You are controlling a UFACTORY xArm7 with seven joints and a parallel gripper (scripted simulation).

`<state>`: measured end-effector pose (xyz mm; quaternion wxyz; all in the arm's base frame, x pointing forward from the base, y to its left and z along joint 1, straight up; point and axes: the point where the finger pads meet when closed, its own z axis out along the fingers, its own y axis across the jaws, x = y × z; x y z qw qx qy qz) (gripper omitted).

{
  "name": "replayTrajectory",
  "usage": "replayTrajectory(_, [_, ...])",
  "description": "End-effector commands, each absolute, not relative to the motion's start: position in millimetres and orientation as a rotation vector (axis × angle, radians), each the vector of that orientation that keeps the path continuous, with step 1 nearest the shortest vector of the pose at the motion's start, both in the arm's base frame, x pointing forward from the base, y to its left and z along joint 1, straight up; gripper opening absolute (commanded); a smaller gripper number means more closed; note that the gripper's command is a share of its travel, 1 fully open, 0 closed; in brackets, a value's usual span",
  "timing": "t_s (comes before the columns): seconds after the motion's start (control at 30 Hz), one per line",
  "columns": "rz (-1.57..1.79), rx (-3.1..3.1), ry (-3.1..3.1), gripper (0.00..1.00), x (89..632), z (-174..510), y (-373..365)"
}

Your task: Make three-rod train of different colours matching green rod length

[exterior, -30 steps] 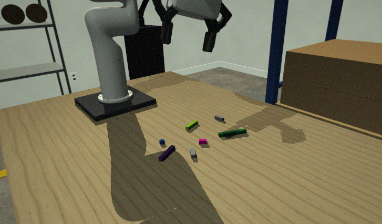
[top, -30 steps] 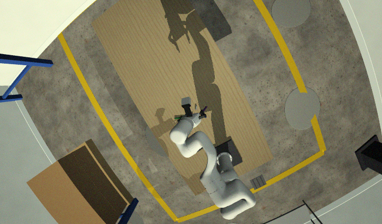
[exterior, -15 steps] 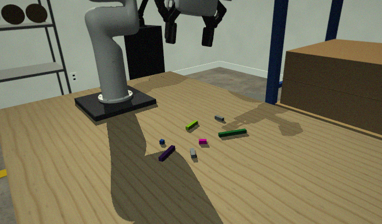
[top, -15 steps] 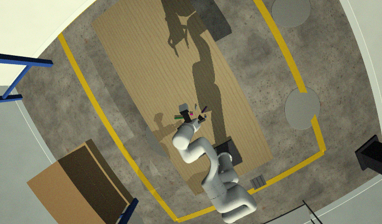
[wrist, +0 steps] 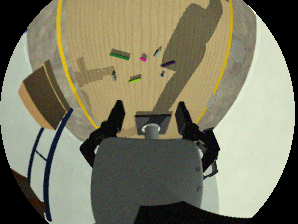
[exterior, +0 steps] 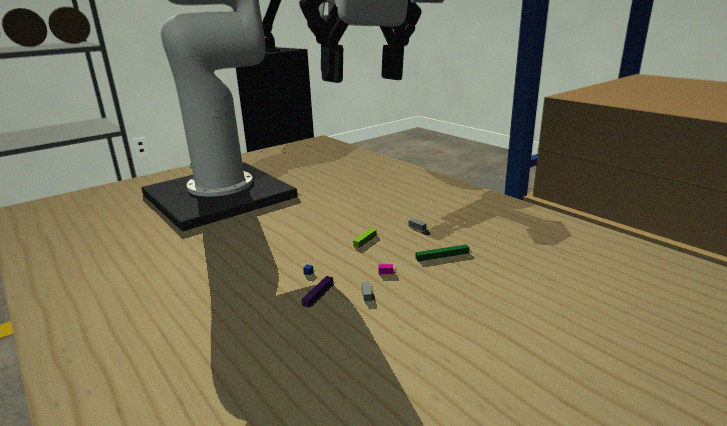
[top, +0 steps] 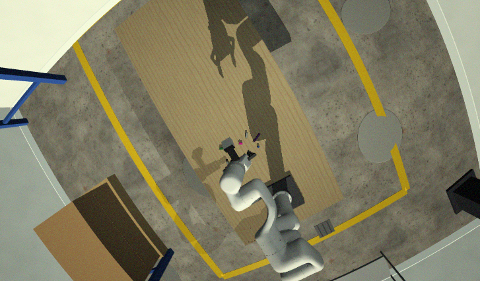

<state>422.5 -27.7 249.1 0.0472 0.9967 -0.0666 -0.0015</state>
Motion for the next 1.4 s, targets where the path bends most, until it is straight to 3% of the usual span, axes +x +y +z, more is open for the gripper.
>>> replayTrajectory(0.0, [0.001, 3.047, -0.193, 1.0, 422.2, 250.6, -26.7])
replayTrajectory(0.73, [0.0, 3.142, 0.0, 1.0, 400.0, 250.0, 0.0])
replayTrajectory(0.8, [0.001, 3.145, 0.163, 1.0, 413.0, 220.1, -12.8])
replayTrajectory(1.3, [0.001, 3.145, 0.163, 1.0, 413.0, 220.1, -12.8])
replayTrajectory(1.37, [0.002, 3.138, 0.313, 1.0, 422.3, 191.9, -25.5])
